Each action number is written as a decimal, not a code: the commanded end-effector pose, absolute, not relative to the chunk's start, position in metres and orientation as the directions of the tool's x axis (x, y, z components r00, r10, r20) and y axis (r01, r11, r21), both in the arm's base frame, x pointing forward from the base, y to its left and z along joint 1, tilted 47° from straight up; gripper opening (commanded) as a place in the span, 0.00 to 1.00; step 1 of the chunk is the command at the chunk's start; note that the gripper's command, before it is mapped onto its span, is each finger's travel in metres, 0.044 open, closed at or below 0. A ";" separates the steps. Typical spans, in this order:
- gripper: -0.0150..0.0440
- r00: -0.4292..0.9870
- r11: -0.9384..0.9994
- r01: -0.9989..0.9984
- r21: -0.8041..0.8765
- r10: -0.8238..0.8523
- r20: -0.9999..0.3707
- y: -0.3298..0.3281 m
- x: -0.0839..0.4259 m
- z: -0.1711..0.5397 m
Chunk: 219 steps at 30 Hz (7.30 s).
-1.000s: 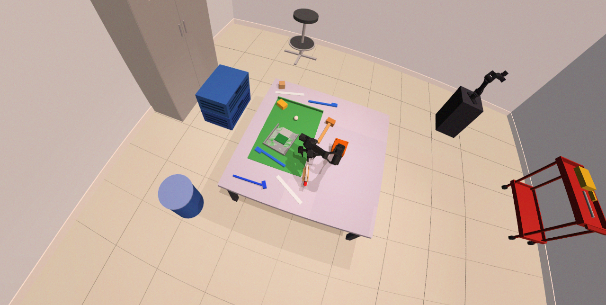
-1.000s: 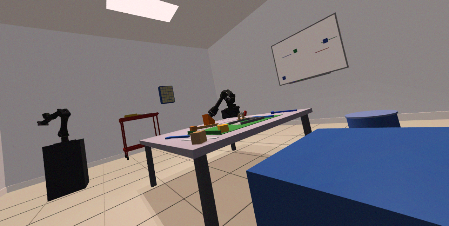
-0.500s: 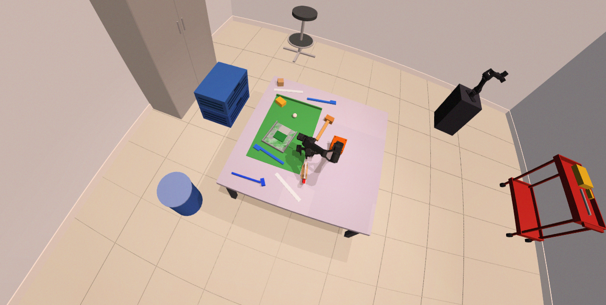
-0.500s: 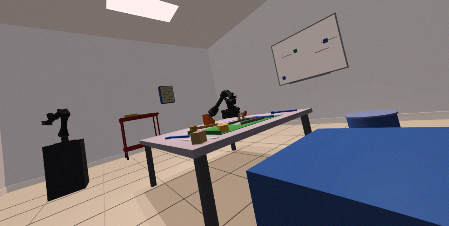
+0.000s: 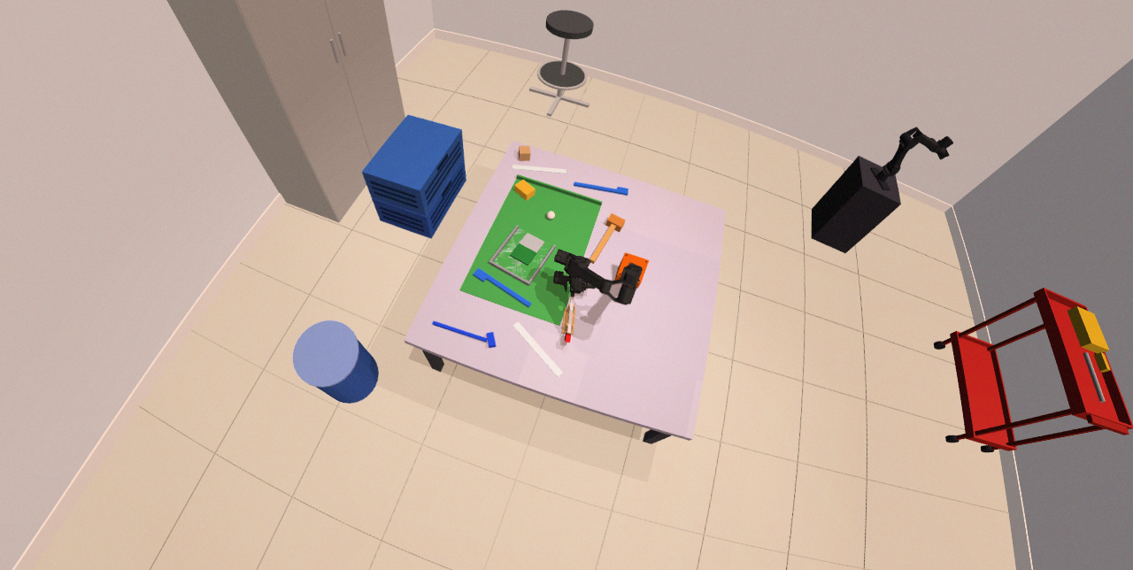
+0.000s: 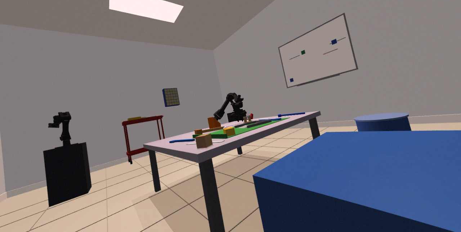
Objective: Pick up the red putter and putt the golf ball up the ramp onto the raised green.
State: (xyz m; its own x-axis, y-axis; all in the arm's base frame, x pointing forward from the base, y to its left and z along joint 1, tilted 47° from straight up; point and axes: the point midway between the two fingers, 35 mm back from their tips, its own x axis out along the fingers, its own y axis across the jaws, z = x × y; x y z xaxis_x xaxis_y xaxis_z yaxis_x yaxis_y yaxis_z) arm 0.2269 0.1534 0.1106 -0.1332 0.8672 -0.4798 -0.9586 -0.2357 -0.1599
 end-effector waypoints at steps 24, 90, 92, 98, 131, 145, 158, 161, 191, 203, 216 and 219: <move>0.25 -0.096 -0.207 -0.964 -0.170 0.860 -0.502 0.114 0.235 0.143; 0.25 -0.050 0.666 -0.214 0.715 0.724 -0.688 -0.159 0.289 -0.038; 0.25 -0.051 0.677 -0.156 0.719 0.721 -0.691 -0.168 0.285 -0.048; 0.25 -0.058 0.698 0.021 0.716 0.716 -0.696 -0.191 0.272 -0.078; 0.25 -0.061 0.698 0.122 0.705 0.715 -0.697 -0.167 0.260 -0.132; 0.25 -0.072 0.702 0.118 0.702 0.711 -0.699 -0.156 0.258 -0.142; 0.25 -0.068 0.701 0.119 0.703 0.712 -0.699 -0.162 0.257 -0.149; 0.25 -0.064 0.700 0.120 0.703 0.713 -0.699 -0.169 0.256 -0.158; 0.25 -0.062 0.692 0.123 0.711 0.721 -0.690 -0.080 0.272 -0.066; 0.25 -0.063 0.693 0.124 0.710 0.720 -0.691 -0.120 0.275 -0.028; 0.25 -0.068 0.686 0.133 0.715 0.726 -0.684 -0.115 0.273 -0.035; 0.25 -0.068 0.686 0.133 0.715 0.726 -0.684 -0.115 0.273 -0.035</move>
State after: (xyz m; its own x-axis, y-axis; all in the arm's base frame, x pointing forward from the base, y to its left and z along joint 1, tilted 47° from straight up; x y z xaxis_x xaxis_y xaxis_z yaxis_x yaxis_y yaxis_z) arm 0.2733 -0.1141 -0.0339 -0.0704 0.7265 -0.6835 0.1322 0.6860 0.7155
